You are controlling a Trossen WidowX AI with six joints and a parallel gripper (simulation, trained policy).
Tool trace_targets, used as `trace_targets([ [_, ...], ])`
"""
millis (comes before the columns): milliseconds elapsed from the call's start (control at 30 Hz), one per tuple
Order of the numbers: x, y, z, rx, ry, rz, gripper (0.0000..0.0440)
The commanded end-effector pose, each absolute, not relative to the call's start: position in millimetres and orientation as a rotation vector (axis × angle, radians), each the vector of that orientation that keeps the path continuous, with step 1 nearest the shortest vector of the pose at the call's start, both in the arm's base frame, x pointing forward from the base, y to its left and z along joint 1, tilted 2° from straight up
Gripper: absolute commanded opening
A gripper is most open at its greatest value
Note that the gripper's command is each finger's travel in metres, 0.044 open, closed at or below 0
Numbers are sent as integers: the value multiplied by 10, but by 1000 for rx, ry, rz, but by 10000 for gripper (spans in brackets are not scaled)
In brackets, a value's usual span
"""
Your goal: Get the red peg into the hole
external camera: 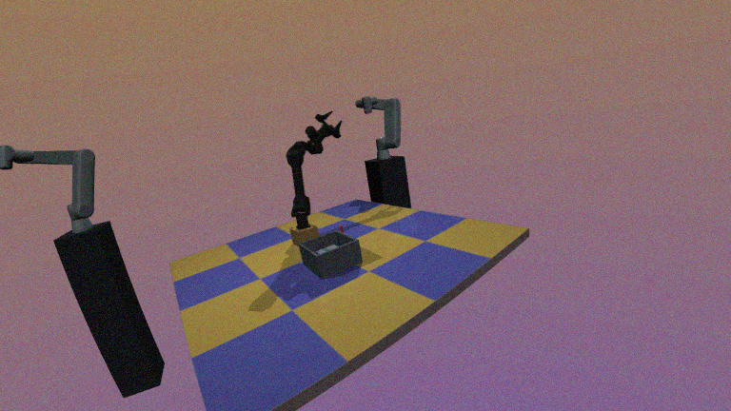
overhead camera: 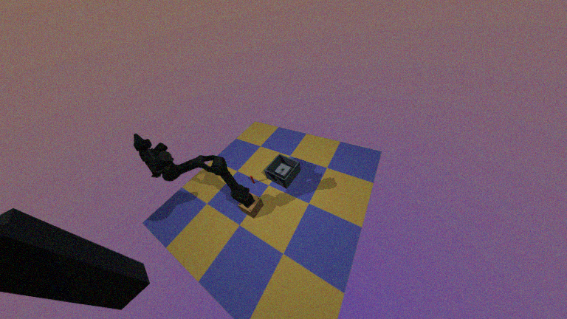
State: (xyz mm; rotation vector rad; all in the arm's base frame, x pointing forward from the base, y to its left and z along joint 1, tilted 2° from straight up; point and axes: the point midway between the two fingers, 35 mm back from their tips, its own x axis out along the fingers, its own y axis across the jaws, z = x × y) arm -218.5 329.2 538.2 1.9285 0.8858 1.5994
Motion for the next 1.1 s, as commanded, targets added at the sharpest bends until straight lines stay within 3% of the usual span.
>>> trace_targets([
  [0,-2147,3319,5370,1916,875,1590,419],
  [67,-2063,3396,5331,1881,849,1574,440],
  [600,-1138,4187,4582,1350,718,1413,440],
  [1067,-24,4308,3640,932,748,1138,440],
])
